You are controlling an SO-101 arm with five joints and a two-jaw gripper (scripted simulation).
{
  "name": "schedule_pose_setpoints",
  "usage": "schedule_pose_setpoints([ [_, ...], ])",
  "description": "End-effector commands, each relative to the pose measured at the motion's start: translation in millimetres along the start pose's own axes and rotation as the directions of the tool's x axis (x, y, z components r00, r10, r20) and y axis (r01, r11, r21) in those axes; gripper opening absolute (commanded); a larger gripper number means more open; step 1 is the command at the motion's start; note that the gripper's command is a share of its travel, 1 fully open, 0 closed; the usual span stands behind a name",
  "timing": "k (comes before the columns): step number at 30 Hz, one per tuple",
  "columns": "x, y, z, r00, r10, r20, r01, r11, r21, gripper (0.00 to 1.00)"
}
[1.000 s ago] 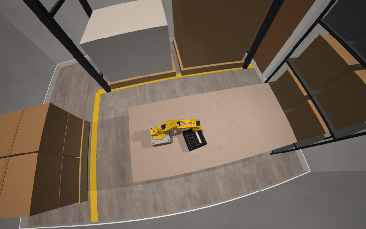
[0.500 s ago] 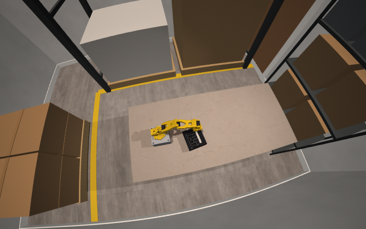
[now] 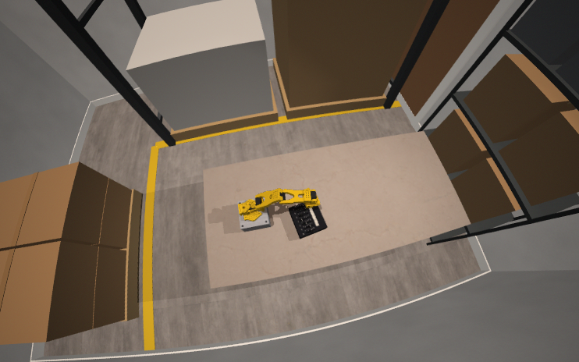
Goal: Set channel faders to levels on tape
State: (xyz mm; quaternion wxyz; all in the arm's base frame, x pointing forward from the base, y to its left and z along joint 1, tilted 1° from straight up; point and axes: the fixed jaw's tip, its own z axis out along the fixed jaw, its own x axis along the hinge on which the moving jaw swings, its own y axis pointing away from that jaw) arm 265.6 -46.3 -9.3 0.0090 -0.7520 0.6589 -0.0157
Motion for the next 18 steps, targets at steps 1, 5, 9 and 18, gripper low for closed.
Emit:
schedule_pose_setpoints([
  [1,0.0,3.5,8.7,1.0,-0.001,0.007,0.001,1.0,-0.019,0.0],
  [5,-0.1,3.6,11.5,1.0,-0.001,0.007,0.001,1.0,-0.019,0.0],
  [9,-0.1,3.7,12.7,1.0,-0.001,0.007,0.001,1.0,-0.019,0.0],
  [18,-0.2,3.9,13.3,1.0,-0.001,0.007,0.001,1.0,-0.019,0.0],
])
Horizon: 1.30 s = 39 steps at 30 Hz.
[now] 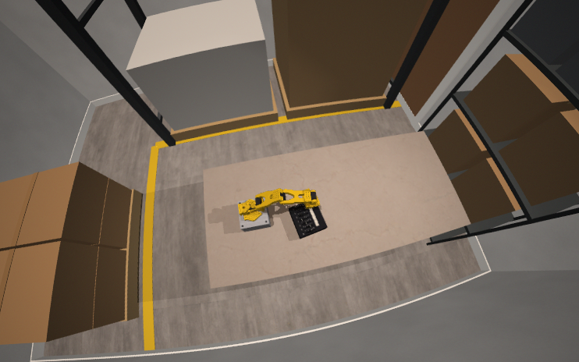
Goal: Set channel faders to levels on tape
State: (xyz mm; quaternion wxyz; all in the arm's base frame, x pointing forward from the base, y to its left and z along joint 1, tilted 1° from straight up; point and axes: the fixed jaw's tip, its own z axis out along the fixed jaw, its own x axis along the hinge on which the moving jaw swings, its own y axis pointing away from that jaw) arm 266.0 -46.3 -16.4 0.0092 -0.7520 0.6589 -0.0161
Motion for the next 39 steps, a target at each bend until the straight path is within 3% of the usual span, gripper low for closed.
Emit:
schedule_pose_setpoints([
  [1,-0.3,4.2,6.5,1.0,-0.001,0.007,0.001,1.0,-0.02,0.0],
  [39,-1.0,6.2,7.4,1.0,-0.001,0.007,0.001,1.0,-0.02,0.0],
])
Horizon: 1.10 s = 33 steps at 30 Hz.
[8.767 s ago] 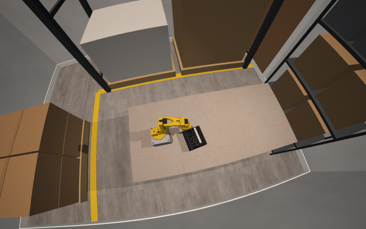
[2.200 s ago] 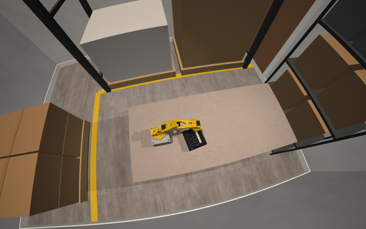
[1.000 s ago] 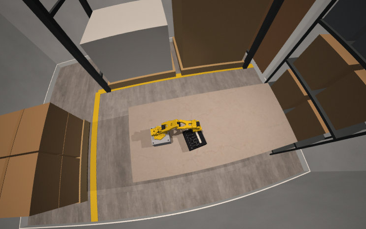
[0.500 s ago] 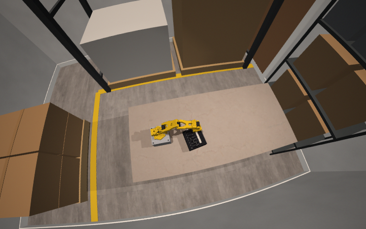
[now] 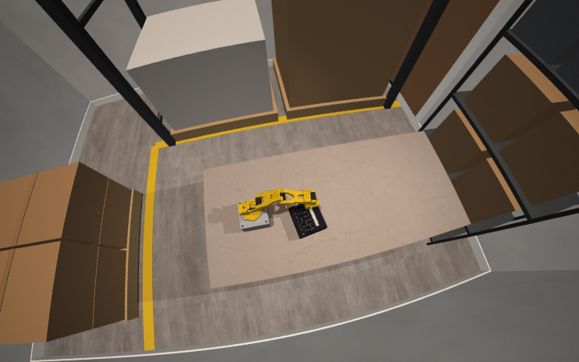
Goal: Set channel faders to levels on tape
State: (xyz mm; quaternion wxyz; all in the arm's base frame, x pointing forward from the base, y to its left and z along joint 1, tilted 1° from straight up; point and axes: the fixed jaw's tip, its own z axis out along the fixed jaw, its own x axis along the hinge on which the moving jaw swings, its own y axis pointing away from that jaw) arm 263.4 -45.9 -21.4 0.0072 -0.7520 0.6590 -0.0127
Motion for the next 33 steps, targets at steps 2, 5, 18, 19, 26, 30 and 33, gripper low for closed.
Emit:
schedule_pose_setpoints([
  [2,-0.2,4.1,2.5,1.0,-0.001,0.005,0.001,1.0,-0.013,0.0],
  [5,-0.2,4.5,2.5,1.0,-0.001,0.005,0.001,1.0,-0.013,0.0],
  [18,0.1,6.8,1.1,1.0,-0.001,0.005,0.001,1.0,-0.013,0.0],
  [19,0.2,7.1,1.0,1.0,-0.001,0.005,0.001,1.0,-0.013,0.0],
  [26,0.2,7.5,0.7,1.0,-0.001,0.005,0.001,1.0,-0.013,0.0],
  [30,0.4,8.1,0.4,1.0,-0.001,0.005,0.001,1.0,-0.013,0.0],
  [33,0.9,9.1,-0.2,1.0,-0.001,0.005,0.001,1.0,-0.013,0.0],
])
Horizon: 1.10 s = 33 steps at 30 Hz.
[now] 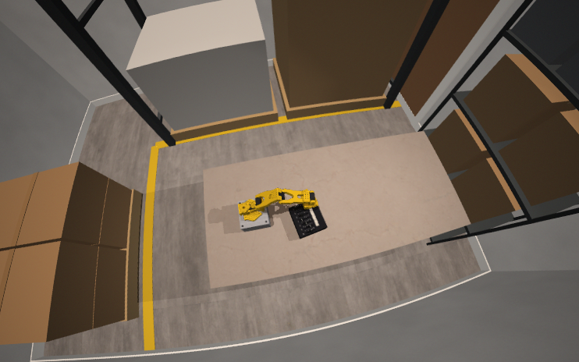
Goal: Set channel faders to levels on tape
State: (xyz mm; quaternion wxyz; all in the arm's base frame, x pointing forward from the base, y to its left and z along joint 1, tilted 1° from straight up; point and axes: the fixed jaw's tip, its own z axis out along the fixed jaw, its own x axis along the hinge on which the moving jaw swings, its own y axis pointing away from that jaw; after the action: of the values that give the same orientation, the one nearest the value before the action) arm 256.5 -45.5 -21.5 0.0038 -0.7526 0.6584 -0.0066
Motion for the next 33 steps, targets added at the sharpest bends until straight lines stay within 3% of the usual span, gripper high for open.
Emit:
schedule_pose_setpoints([
  [1,2.3,2.7,-0.4,1.0,0.0,0.0,0.0,1.0,0.001,0.0],
  [33,4.3,8.0,-1.2,1.0,0.0,0.0,0.0,1.0,0.0,0.0],
])
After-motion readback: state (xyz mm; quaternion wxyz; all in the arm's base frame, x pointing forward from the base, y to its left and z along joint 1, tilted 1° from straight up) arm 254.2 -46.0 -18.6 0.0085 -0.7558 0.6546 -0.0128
